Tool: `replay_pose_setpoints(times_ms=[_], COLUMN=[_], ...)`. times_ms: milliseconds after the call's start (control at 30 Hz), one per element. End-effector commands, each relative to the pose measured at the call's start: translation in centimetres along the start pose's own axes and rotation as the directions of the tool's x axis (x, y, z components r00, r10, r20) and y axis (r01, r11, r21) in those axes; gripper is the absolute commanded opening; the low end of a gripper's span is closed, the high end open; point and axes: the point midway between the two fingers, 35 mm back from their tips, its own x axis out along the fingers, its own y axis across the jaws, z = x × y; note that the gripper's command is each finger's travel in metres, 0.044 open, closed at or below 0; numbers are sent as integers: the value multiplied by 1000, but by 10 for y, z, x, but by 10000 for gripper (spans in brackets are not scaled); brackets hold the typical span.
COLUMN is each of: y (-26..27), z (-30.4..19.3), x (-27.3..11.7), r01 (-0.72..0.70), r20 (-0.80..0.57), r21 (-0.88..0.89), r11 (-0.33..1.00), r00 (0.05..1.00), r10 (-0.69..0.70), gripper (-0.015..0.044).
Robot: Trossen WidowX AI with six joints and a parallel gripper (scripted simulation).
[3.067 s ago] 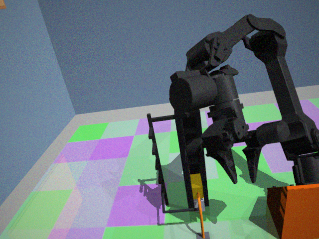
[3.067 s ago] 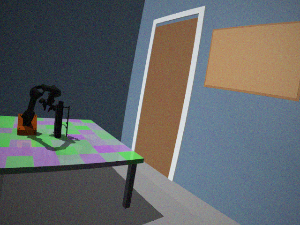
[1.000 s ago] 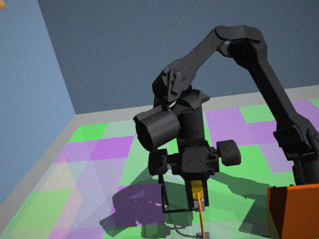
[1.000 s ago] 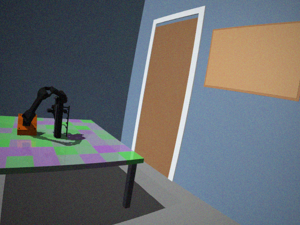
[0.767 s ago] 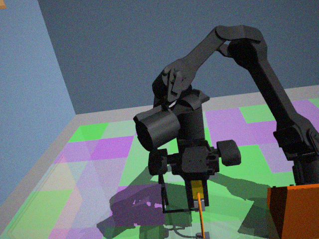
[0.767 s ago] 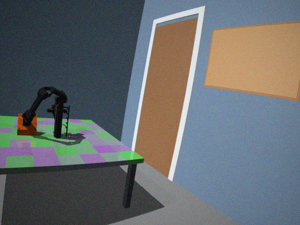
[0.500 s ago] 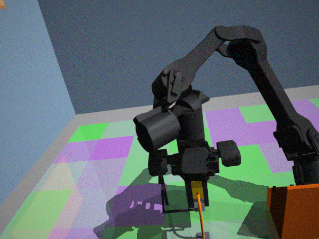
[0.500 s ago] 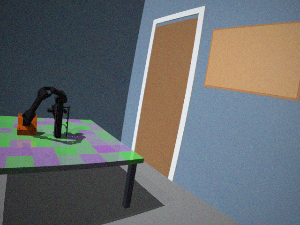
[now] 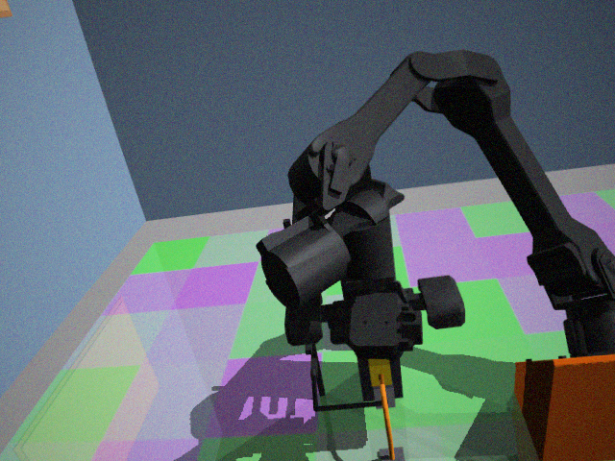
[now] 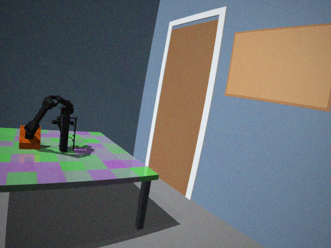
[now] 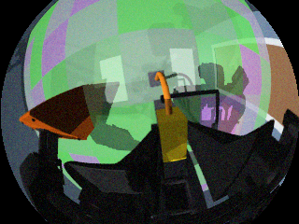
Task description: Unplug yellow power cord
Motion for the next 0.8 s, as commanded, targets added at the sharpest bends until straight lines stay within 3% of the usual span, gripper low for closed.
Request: replay_pose_setpoints(times_ms=[0,333,533,767], y=[0,2,3,3], z=[33,49,40,40], x=[-10,-14,-10,-10], r01=[9,10,2,2], r20=[72,73,72,72], r21=[-11,-11,-6,-6], r11=[1000,1000,1000,1000], r00=[997,997,997,997], r10=[-8,-9,-1,-1], gripper=[0,0,157,160])
